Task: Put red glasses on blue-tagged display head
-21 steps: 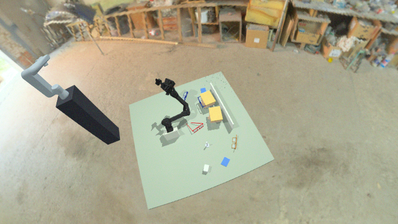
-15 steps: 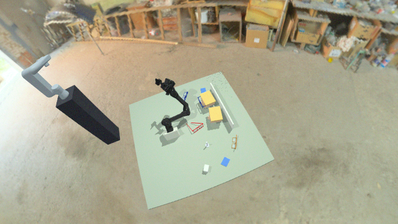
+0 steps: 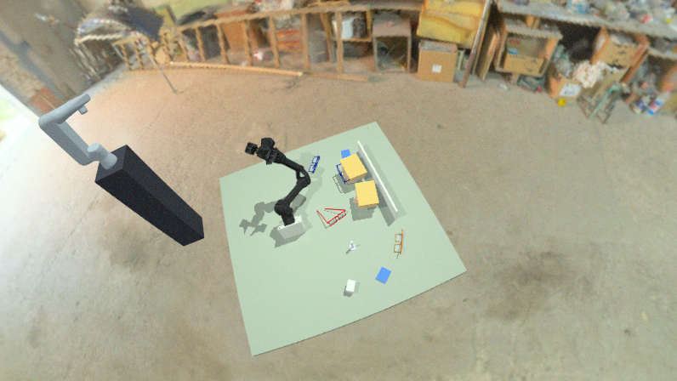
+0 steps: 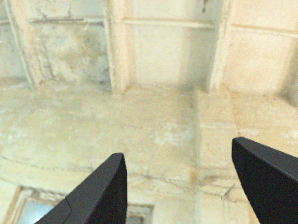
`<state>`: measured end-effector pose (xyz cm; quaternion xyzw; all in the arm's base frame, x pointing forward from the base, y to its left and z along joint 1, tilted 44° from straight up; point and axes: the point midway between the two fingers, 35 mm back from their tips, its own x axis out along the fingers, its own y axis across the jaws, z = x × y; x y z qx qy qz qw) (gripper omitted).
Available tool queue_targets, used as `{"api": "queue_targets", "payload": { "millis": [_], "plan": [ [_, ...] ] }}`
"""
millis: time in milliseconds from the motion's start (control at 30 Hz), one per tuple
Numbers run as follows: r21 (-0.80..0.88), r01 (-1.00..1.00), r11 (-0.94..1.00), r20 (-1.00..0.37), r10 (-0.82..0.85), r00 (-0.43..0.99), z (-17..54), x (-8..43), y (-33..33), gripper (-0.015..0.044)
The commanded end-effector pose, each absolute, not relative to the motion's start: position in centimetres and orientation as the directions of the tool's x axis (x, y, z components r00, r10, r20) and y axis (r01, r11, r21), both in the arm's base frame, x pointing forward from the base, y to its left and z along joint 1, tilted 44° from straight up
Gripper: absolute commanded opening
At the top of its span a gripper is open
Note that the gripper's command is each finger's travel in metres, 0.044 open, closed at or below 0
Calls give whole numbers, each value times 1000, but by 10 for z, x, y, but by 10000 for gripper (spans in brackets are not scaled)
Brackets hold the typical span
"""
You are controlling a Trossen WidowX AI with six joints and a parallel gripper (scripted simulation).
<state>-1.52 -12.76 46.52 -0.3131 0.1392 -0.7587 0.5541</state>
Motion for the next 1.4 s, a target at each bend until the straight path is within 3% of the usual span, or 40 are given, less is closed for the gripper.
{"api": "queue_targets", "payload": {
  "millis": [0, 200, 433, 800, 1067, 1367],
  "plan": [
    [-525, 839, -140, 158, -985, -65, 436, -28, -172, 200],
    [-439, 875, 203, -95, -979, 180, 380, -13, -237, 200],
    [-350, 783, 514, -330, -850, 410, 312, 36, -274, 200],
    [-55, 419, 906, -643, -353, 680, 191, 157, -271, 200],
    [177, 43, 983, -783, 114, 611, 99, 230, -205, 200],
    [514, -254, 820, -787, 568, 240, 7, 249, -87, 200]
  ]
}}
